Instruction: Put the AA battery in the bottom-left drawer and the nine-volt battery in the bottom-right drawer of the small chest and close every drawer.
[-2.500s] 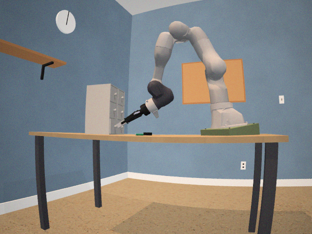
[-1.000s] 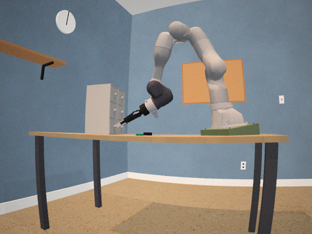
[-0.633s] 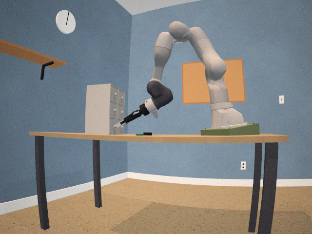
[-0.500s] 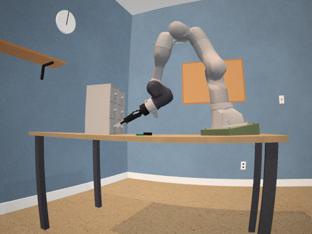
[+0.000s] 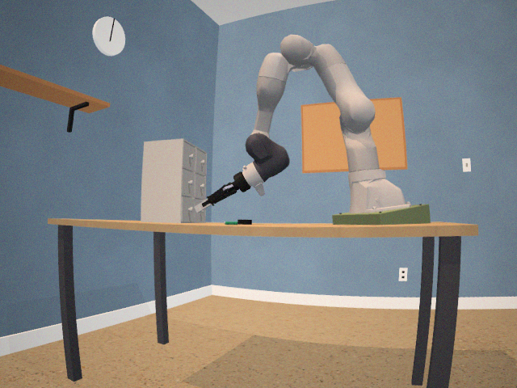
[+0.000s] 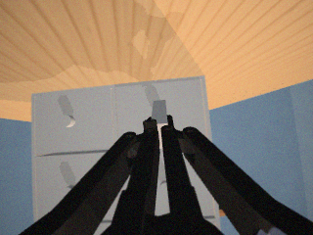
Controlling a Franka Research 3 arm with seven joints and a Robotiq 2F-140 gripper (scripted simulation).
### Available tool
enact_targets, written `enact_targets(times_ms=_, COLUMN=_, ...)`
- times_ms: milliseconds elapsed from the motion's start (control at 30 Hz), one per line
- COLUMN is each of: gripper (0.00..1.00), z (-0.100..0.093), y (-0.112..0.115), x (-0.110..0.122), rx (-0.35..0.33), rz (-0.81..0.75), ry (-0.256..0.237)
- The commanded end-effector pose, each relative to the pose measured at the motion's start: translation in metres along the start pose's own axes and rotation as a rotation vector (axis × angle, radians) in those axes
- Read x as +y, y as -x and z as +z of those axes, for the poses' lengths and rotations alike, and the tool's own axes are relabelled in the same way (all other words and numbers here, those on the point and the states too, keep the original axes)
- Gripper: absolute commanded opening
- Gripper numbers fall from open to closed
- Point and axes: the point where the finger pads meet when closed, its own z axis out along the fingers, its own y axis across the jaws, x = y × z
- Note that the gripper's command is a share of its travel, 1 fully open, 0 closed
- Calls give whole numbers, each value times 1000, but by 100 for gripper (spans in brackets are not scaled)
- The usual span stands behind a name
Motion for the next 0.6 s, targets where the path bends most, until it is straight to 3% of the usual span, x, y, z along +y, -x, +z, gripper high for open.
enact_targets(times_ms=0, gripper=0, z=-12, y=-6, x=-1, rx=-3, rz=-4, ry=-1)
enact_targets(times_ms=300, gripper=0, z=-33, y=-19, x=-1, rx=-3, rz=-4, ry=-1)
enact_targets(times_ms=567, gripper=0, z=-44, y=-13, x=-1, rx=-3, rz=-4, ry=-1)
